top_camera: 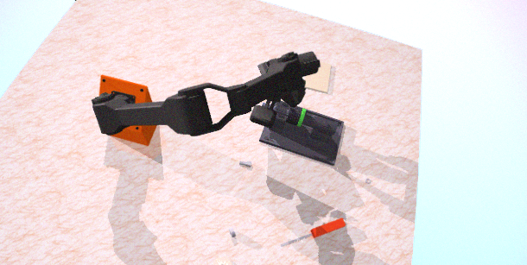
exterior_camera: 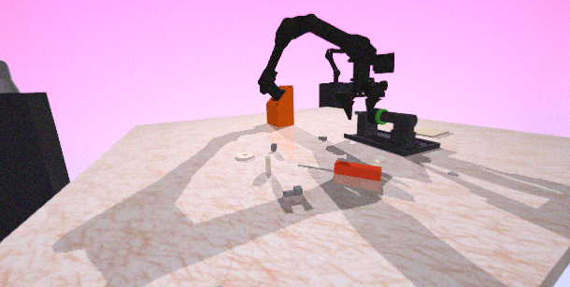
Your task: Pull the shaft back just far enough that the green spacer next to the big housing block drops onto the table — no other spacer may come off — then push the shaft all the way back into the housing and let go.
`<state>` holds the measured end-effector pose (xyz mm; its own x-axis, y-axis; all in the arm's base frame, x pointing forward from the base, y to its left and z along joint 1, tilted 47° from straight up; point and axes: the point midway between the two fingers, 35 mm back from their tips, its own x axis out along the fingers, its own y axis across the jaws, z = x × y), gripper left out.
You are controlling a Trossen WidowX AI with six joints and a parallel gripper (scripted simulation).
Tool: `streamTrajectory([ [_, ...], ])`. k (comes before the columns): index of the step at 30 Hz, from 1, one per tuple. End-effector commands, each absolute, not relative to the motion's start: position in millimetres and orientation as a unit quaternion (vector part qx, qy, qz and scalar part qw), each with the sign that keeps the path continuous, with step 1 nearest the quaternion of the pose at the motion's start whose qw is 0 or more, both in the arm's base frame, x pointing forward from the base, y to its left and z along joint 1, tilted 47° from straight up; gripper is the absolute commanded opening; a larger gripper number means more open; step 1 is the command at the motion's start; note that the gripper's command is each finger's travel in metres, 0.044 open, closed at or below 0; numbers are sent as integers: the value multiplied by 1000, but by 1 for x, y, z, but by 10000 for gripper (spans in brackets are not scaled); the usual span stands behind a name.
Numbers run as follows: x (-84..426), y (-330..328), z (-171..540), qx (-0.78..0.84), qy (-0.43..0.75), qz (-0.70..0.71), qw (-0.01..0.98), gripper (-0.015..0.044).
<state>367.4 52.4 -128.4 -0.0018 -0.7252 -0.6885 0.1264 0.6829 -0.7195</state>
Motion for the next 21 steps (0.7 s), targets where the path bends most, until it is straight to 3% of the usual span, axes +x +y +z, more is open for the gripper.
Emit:
streamTrajectory([
  [1,366,46,-133,-241,632,-321,663,440],
  [14,366,41,-137,-241,632,-321,663,440],
  [21,366,42,-137,-237,633,-321,663,256],
])
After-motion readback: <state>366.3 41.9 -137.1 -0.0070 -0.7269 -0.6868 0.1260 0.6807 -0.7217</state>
